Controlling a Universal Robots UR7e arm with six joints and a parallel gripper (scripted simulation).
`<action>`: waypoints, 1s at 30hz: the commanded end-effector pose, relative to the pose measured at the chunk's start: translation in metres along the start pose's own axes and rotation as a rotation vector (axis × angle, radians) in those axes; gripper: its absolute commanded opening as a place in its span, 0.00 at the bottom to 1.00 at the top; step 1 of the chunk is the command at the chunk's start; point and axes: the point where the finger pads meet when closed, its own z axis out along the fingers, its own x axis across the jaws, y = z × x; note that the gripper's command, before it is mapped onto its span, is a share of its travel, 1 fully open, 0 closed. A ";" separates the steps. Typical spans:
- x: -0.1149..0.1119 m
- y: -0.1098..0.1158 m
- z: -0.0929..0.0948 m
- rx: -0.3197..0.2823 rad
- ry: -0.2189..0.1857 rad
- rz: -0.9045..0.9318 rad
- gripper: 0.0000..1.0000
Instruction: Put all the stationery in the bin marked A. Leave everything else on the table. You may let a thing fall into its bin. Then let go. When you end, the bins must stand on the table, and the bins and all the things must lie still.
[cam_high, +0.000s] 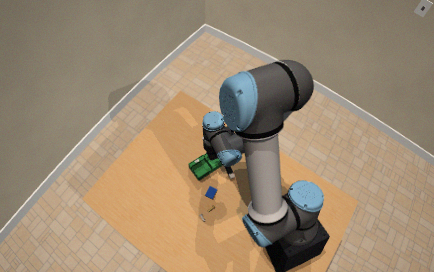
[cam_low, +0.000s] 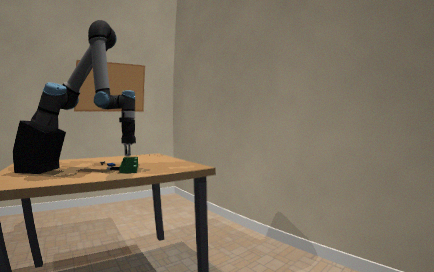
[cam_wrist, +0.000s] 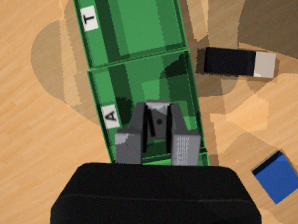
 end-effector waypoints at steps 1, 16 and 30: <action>0.000 0.000 0.000 -0.007 0.001 -0.157 0.32; 0.000 0.000 0.000 -0.011 0.002 -0.229 0.32; 0.000 0.000 0.014 -0.011 0.002 -0.229 0.32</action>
